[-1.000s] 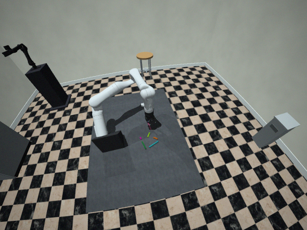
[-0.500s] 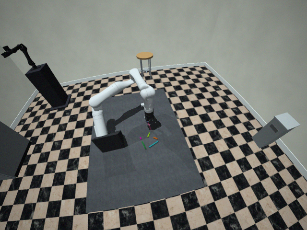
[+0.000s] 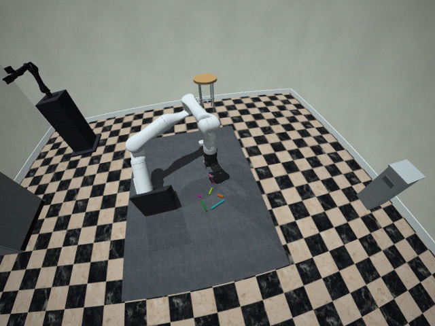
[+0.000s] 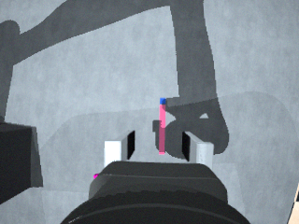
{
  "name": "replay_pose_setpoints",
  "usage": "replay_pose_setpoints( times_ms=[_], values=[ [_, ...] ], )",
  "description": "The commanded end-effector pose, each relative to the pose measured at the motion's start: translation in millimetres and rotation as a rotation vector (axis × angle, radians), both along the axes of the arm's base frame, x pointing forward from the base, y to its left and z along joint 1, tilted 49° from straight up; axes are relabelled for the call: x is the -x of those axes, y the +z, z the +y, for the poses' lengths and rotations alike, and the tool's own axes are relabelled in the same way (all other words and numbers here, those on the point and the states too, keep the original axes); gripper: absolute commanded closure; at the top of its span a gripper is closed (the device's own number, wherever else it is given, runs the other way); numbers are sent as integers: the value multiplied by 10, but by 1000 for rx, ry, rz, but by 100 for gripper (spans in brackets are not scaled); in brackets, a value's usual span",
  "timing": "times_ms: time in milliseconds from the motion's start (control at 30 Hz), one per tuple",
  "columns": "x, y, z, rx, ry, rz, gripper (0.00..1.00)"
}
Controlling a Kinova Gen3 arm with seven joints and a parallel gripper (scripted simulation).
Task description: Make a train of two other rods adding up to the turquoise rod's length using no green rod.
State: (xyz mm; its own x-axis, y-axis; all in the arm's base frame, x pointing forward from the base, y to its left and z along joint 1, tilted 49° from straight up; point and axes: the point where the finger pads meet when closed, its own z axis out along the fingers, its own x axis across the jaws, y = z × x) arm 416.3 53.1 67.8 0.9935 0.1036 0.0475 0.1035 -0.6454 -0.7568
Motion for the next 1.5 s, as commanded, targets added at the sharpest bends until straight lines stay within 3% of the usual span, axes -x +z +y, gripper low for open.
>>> replay_pose_setpoints(
  times_ms=[0,333,1467],
  values=[
    [-53,87,-124,2,-12,-15,0],
    [-62,287,-356,2,-13,-15,0],
    [-62,293,-363,2,-13,-15,0]
  ],
)
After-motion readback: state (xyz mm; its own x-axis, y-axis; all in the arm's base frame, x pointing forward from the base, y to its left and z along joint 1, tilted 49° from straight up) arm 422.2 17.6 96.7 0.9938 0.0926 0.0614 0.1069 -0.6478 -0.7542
